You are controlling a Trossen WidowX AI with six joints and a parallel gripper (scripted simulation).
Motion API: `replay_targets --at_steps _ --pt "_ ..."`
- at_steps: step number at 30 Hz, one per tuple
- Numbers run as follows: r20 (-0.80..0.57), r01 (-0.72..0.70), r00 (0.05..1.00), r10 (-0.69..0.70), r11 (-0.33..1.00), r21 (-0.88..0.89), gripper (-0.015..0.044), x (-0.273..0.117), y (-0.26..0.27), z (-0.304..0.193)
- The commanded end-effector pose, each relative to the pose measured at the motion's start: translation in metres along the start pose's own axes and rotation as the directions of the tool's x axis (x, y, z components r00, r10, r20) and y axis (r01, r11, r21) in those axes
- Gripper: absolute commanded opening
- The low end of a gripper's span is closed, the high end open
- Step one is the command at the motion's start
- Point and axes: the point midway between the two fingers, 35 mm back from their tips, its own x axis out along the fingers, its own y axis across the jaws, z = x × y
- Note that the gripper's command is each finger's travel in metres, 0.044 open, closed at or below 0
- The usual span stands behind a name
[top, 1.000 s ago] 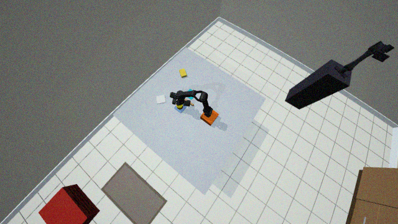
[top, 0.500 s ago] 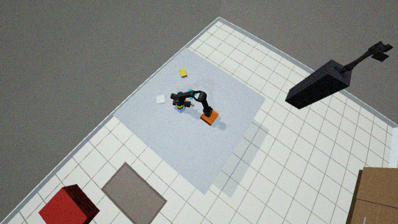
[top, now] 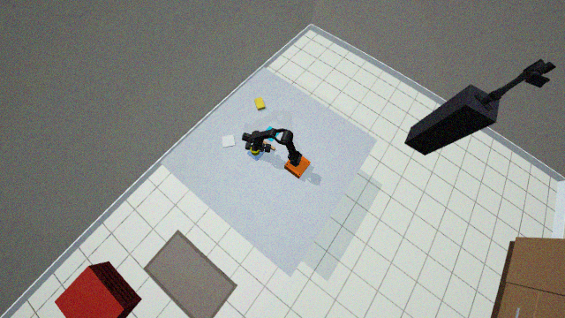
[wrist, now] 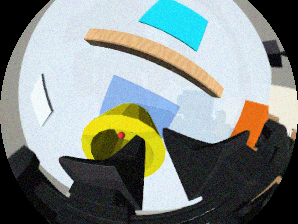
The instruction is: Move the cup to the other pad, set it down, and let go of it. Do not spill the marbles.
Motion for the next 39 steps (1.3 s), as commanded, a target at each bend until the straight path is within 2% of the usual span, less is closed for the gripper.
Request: replay_targets --at_steps 1,10,11,25,39 --pt "0.0 0.0 1.0 0.0 1.0 0.0 0.008 0.0 0.0 0.0" --pt "0.0 0.0 1.0 0.0 1.0 0.0 0.002 0.0 0.0 0.0" --pt "0.0 0.0 1.0 0.0 1.0 0.0 0.0 0.0 0.0 0.0" --pt "-0.003 -0.002 1.0 0.002 1.0 0.005 0.0 -0.049 -0.001 0.001" --pt "0.001 -0.006 1.0 0.006 1.0 0.007 0.0 -0.046 0.0 0.001"
